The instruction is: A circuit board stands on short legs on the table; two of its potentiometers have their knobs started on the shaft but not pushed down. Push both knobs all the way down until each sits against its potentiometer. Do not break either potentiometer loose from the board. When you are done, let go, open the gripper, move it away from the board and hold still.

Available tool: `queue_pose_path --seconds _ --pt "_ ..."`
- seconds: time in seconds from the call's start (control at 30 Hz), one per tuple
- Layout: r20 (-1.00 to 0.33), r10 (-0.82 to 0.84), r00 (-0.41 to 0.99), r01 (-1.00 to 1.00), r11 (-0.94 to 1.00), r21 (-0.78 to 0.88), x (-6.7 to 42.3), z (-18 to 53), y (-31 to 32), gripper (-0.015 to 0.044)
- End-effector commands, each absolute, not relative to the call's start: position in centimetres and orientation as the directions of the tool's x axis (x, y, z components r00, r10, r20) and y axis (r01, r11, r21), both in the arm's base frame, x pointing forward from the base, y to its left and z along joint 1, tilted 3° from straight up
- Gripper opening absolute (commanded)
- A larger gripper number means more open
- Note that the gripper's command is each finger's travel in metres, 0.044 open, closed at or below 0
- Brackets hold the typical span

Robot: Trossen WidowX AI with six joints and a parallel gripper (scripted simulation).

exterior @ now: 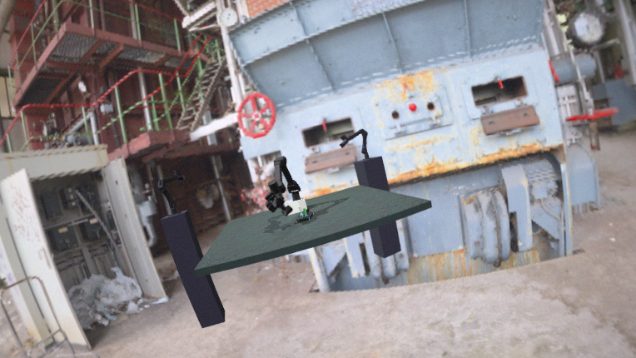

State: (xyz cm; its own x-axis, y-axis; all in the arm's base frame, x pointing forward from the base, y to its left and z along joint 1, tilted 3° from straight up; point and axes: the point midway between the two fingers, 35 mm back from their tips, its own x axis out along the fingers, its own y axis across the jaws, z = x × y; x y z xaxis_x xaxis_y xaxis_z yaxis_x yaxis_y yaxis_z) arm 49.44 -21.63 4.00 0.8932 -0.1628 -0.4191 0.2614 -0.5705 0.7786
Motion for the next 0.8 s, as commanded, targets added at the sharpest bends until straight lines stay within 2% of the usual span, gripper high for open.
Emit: queue_pose_path --seconds 0.0,0.47,0.77 --pt "-0.42 -0.163 0.893 0.264 -0.567 0.78 49.4 4.0 -21.6 0.0374" --pt "-0.521 -0.137 0.842 0.487 -0.221 0.845 49.0 3.3 -20.1 0.0006" --pt "-0.586 -0.118 0.802 0.594 0.041 0.804 48.6 3.0 -19.0 0.0"
